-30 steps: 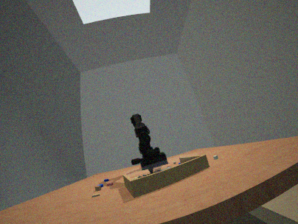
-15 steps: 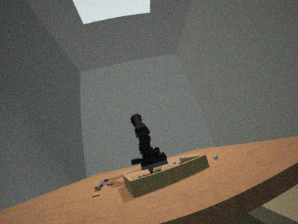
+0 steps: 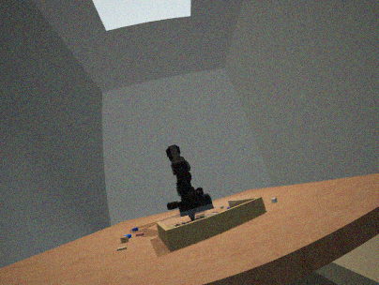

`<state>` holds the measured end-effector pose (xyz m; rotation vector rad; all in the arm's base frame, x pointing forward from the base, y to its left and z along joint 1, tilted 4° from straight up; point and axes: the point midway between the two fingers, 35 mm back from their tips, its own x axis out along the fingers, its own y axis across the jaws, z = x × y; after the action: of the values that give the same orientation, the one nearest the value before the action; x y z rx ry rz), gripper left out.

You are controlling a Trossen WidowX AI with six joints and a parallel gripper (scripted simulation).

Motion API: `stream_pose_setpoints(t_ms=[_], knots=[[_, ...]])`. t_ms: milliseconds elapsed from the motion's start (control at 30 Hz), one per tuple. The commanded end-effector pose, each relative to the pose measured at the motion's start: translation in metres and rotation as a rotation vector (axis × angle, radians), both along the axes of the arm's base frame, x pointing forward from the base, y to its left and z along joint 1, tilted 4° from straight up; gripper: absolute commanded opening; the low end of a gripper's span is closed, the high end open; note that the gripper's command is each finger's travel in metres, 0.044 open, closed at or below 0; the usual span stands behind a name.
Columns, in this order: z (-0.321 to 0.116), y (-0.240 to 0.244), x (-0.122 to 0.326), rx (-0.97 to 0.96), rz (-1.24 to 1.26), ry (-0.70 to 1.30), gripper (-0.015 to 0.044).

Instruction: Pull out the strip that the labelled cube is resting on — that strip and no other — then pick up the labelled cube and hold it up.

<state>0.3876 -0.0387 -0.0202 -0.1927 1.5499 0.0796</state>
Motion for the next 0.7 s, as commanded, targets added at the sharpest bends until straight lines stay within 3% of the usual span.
stream_pose_setpoints(t_ms=[0,667], knots=[[-0.0033,0.0004,-0.0011,0.005,0.002,0.005,0.0],[-0.0052,0.0002,-0.0003,0.005,0.002,0.005,0.0]])
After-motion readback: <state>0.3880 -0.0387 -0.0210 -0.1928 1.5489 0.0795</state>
